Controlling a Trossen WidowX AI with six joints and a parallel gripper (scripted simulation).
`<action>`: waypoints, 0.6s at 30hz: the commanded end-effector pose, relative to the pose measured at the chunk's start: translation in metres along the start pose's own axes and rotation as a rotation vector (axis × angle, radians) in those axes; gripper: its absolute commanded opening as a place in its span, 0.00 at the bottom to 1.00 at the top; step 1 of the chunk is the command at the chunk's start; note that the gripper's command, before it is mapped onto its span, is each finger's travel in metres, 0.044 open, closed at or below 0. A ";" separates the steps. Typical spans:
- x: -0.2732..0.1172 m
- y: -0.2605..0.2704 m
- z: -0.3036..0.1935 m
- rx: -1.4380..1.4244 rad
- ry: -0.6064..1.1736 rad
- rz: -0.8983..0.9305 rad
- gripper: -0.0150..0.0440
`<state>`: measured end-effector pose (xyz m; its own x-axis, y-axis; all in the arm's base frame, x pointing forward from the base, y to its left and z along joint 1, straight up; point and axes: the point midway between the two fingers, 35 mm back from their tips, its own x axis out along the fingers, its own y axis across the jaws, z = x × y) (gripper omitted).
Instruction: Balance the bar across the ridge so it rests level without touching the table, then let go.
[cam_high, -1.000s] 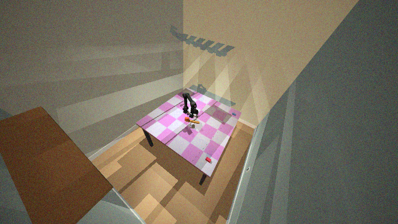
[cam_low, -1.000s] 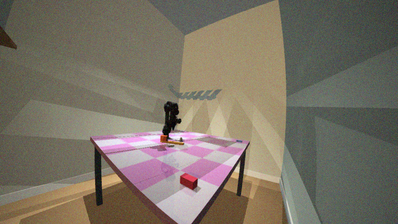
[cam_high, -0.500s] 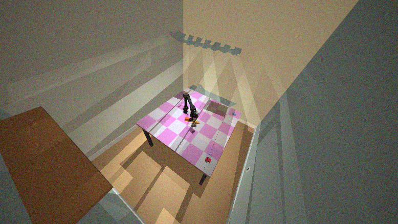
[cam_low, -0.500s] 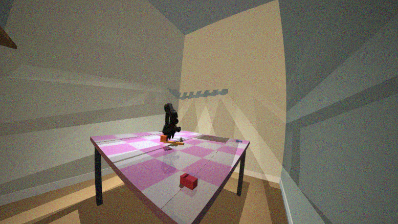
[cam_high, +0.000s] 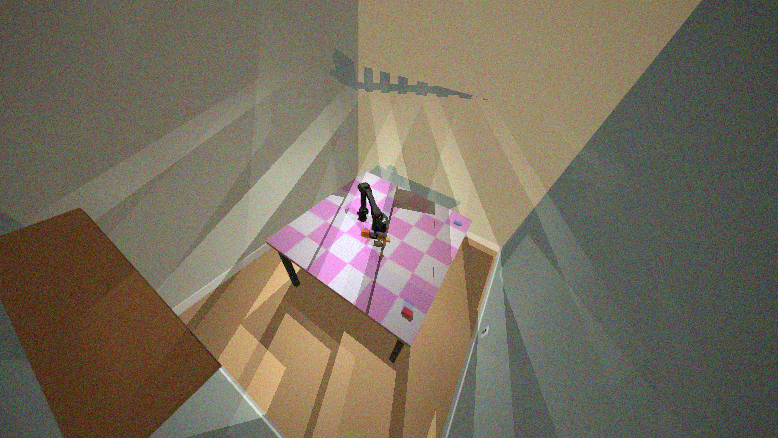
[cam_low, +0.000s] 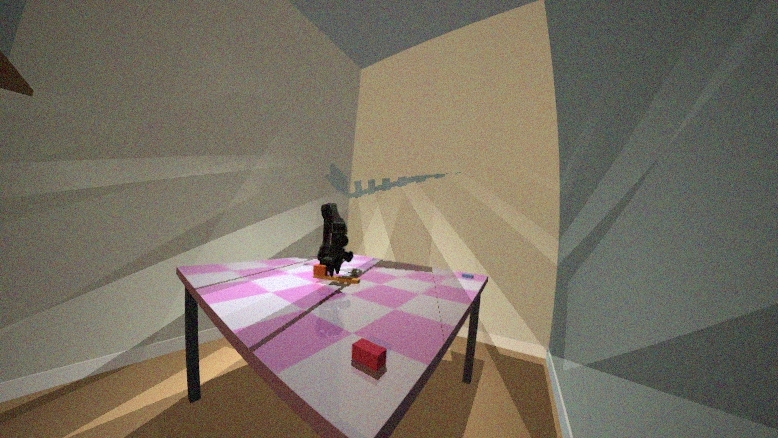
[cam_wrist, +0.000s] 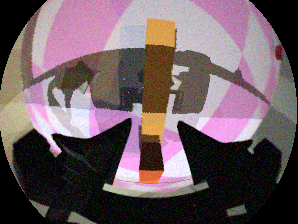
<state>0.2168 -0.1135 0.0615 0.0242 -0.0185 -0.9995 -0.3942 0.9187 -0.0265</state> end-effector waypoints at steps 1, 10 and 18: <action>0.009 0.001 0.000 0.004 0.002 0.010 0.79; 0.016 0.002 0.000 0.004 0.002 0.011 0.79; 0.016 0.002 0.000 0.004 0.002 0.011 0.79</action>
<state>0.2159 -0.1130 0.0461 0.0168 -0.0145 -0.9998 -0.3944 0.9187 -0.0200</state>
